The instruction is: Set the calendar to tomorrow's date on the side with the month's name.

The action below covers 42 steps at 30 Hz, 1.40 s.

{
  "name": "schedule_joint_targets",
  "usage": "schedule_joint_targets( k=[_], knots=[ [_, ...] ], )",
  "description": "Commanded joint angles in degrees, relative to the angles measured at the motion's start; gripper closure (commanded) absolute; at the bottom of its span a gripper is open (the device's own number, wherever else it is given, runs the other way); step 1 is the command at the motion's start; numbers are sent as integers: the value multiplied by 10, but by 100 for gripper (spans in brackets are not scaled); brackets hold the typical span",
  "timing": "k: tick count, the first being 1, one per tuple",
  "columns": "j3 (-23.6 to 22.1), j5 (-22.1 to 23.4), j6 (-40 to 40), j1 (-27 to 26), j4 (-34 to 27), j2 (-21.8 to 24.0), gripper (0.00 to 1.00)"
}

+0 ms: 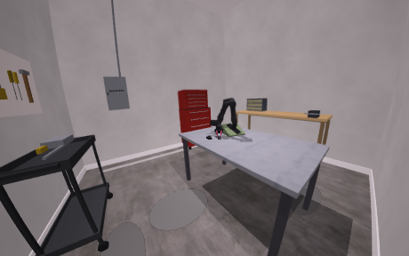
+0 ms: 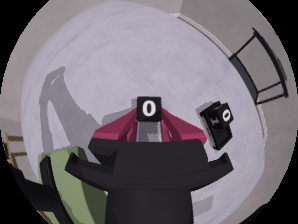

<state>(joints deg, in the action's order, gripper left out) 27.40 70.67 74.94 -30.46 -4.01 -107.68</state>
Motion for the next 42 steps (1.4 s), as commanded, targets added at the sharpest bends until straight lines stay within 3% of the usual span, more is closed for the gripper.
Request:
schedule_joint_targets(
  k=[1, 13, 20, 21, 42],
  knots=[
    [1, 7, -1, -1, 1, 1, 74],
    [1, 7, -1, -1, 1, 1, 59],
    [1, 7, -1, -1, 1, 1, 55],
    [1, 7, -1, -1, 1, 1, 36],
    [2, 7, 4, -2, -7, 4, 36]
  ],
)
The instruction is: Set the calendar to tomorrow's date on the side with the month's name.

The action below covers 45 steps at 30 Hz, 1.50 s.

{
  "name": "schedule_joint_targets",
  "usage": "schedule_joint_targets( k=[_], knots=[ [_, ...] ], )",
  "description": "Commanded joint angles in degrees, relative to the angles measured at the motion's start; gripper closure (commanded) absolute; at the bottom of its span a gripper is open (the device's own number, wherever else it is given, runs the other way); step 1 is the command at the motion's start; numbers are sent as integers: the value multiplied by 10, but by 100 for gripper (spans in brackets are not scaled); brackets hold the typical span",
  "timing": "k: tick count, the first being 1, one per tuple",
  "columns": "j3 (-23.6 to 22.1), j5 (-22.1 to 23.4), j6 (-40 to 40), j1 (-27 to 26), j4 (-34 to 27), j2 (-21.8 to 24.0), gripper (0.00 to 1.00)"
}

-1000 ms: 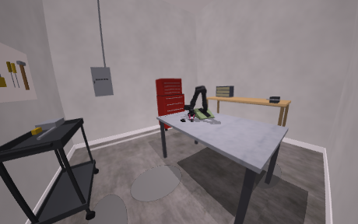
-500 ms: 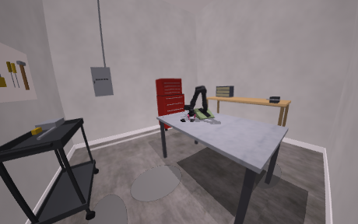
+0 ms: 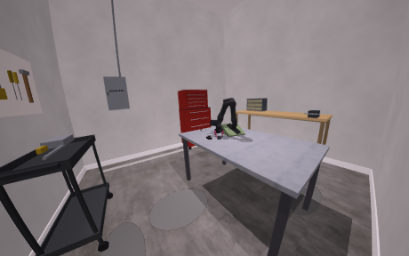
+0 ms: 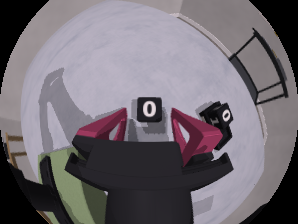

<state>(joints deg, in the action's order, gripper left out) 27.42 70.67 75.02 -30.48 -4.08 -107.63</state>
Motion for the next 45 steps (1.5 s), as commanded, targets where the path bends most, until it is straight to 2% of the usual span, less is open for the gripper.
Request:
schedule_joint_targets(
  k=[1, 6, 8, 23, 25, 31, 37, 40, 42, 45],
  knots=[
    [3, 7, 6, -3, -13, 5, 36],
    [17, 8, 38, -13, -72, 21, 36],
    [17, 8, 38, -13, -72, 21, 36],
    [102, 1, 213, -71, -378, 75, 36],
    [102, 1, 213, -71, -378, 75, 36],
    [120, -2, 246, -82, -432, 81, 36],
    [122, -5, 246, -82, -437, 84, 36],
    [128, -31, 220, -71, -438, 102, 36],
    [128, -31, 220, -71, -438, 102, 36],
    [138, -81, 170, -51, -437, 137, 36]
  ],
)
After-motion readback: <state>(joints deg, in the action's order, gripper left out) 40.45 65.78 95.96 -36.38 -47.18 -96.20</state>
